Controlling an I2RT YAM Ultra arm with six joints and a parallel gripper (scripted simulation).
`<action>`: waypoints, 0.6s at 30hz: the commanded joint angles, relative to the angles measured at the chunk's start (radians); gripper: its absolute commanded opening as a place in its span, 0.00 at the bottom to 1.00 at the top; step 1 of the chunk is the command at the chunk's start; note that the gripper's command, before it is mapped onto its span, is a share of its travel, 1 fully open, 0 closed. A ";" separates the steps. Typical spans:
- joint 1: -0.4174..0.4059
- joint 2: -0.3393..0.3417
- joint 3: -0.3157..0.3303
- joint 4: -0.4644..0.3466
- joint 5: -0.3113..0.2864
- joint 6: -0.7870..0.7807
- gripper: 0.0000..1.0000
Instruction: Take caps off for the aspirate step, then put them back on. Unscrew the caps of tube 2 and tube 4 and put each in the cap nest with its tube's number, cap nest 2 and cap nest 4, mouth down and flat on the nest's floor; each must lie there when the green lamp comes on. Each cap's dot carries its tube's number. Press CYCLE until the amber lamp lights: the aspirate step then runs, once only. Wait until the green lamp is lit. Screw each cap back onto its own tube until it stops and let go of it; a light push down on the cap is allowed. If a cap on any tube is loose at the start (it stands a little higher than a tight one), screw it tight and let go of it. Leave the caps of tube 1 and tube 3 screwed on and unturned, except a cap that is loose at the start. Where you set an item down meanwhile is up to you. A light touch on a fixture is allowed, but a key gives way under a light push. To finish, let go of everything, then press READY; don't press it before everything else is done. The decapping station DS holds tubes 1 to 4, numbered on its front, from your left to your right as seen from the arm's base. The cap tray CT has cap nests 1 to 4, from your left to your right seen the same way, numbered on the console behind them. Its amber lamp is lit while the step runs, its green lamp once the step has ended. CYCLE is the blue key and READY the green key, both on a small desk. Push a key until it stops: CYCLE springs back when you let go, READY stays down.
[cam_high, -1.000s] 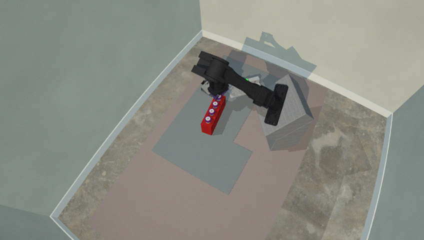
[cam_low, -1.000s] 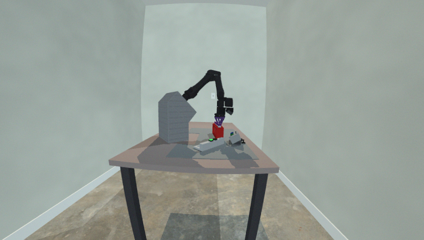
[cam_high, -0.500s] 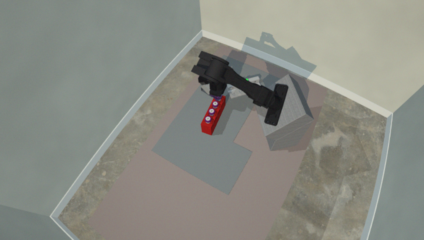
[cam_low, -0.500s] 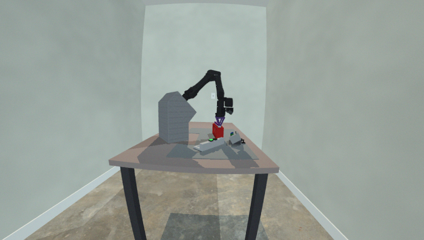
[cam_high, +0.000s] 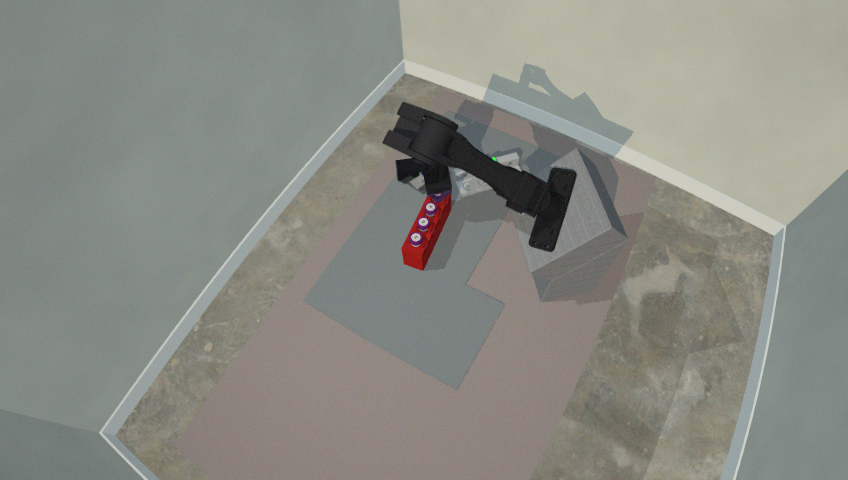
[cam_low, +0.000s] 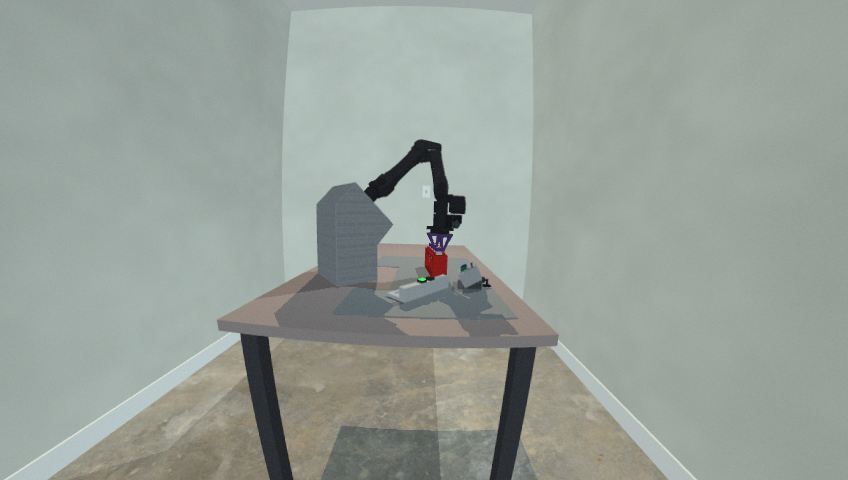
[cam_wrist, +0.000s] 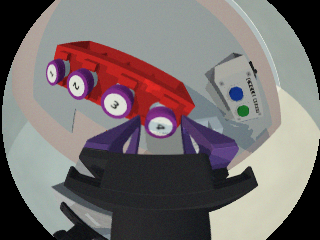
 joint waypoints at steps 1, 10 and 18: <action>-0.007 -0.009 0.000 0.001 -0.001 -0.197 0.49; -0.007 -0.010 -0.001 0.002 -0.001 -0.477 0.49; -0.007 -0.011 -0.003 0.003 -0.001 -0.797 0.49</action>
